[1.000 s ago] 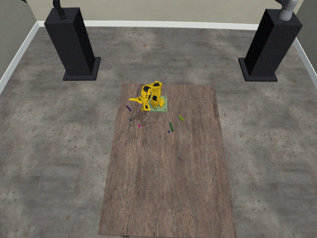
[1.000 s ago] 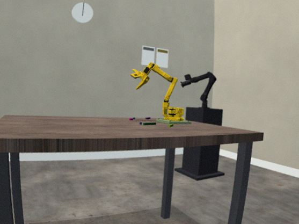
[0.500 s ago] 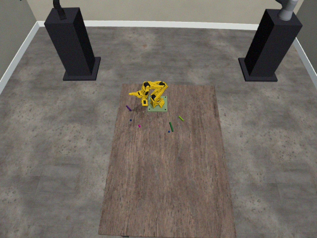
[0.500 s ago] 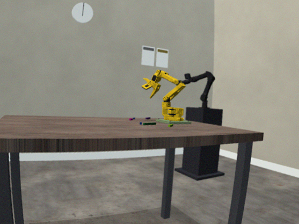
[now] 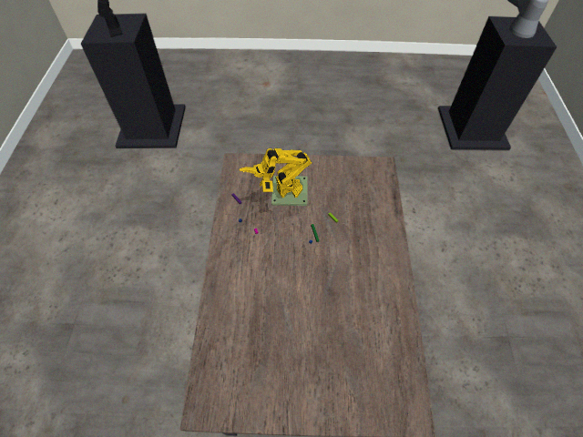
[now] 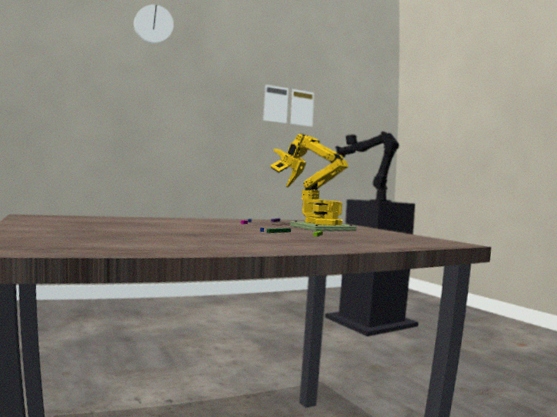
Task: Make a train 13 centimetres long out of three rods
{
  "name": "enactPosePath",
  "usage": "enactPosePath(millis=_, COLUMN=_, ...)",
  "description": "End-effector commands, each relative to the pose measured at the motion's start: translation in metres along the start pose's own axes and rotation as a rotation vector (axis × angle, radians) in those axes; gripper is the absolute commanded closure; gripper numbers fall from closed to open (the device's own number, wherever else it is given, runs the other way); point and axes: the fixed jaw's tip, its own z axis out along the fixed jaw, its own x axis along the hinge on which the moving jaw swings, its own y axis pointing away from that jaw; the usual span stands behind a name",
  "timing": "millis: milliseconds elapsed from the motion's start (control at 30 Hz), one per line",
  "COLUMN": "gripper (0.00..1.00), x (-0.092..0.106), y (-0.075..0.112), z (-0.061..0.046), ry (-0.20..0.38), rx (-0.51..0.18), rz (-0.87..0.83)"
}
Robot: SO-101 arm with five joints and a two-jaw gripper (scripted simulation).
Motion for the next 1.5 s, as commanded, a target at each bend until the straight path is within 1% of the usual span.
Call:
enactPosePath(millis=0, gripper=0.0, x=0.0011, y=0.0035, z=0.0008, ry=0.002, rx=-0.012, rz=0.0)
enactPosePath(millis=433, gripper=0.0, x=0.0011, y=0.0035, z=0.0008, ry=0.002, rx=-0.012, rz=0.0)
enactPosePath(millis=467, gripper=0.0, x=0.0022, y=0.0071, z=0.0019, ry=0.006, rx=-0.026, rz=-0.001)
enactPosePath(millis=1467, gripper=0.0, x=0.0022, y=0.0071, z=0.0019, ry=0.006, rx=-0.026, rz=-0.001)
